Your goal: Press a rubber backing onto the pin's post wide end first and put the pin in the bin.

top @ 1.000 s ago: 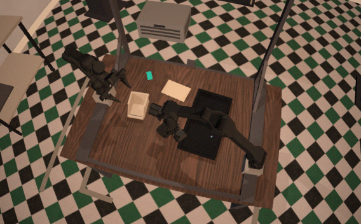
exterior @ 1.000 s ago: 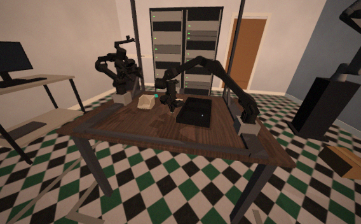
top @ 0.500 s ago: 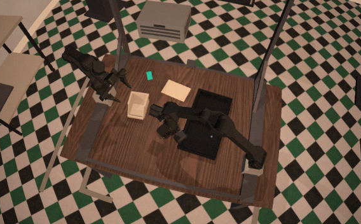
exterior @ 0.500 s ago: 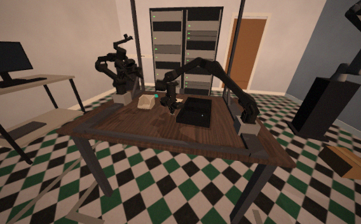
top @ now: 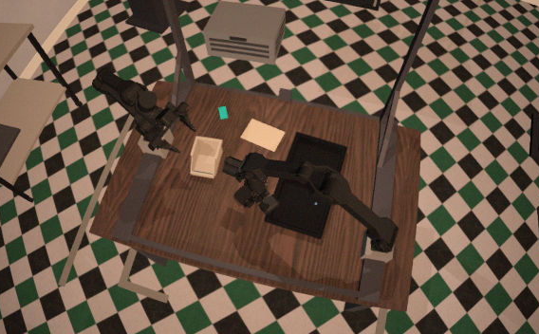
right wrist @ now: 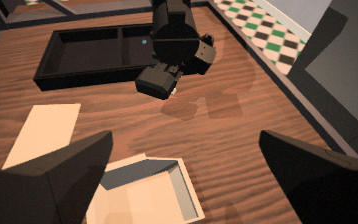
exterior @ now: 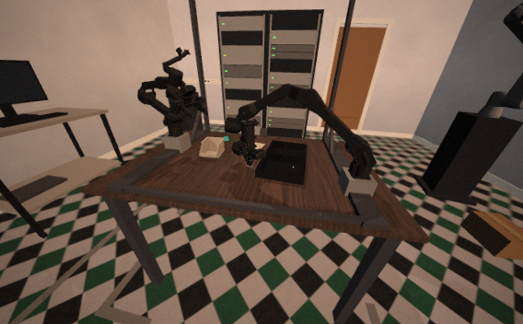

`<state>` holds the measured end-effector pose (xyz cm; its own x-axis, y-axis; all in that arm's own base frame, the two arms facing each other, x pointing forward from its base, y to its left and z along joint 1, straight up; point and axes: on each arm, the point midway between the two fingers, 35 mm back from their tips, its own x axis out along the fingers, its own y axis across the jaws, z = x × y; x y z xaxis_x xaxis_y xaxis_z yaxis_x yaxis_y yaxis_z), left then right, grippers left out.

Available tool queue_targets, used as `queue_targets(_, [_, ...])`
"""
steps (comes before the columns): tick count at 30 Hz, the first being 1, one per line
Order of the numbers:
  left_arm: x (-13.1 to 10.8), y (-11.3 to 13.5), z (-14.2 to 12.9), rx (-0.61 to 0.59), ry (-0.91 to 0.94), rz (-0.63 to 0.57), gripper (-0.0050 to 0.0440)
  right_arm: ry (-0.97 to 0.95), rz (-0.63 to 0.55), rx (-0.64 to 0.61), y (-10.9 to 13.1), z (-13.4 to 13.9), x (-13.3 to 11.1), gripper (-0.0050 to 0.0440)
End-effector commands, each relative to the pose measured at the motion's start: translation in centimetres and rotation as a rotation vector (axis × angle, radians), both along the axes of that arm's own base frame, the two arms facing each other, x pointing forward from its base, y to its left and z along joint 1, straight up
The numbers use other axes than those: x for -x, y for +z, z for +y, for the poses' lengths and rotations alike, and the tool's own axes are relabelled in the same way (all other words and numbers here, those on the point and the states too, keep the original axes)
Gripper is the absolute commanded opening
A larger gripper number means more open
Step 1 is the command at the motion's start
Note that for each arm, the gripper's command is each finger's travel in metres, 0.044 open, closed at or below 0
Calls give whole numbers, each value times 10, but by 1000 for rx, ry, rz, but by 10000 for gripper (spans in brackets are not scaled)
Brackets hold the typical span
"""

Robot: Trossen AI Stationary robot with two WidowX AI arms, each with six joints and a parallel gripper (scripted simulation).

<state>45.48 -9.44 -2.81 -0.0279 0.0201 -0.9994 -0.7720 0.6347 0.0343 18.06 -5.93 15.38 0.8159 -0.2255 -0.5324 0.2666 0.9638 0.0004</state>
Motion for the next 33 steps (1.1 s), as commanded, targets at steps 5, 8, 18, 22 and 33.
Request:
queue_targets(5, [-1,-3,2,0,-2,-3,-50,-1,-12,5,5,0,0,440])
queue_targets(8, [-3,0,1,2,-2,-15,-50,-1,-12,5,5,0,0,440])
queue_targets(18, [-5,5,0,6,0,-29,-50,-1,-12,5,5,0,0,440])
queue_targets(22, [-5,5,0,6,0,-29,96,-1,-12,5,5,0,0,440])
queue_targets(33, [-10,26,-1,11,-2,-56,172,-1,-12,5,5,0,0,440])
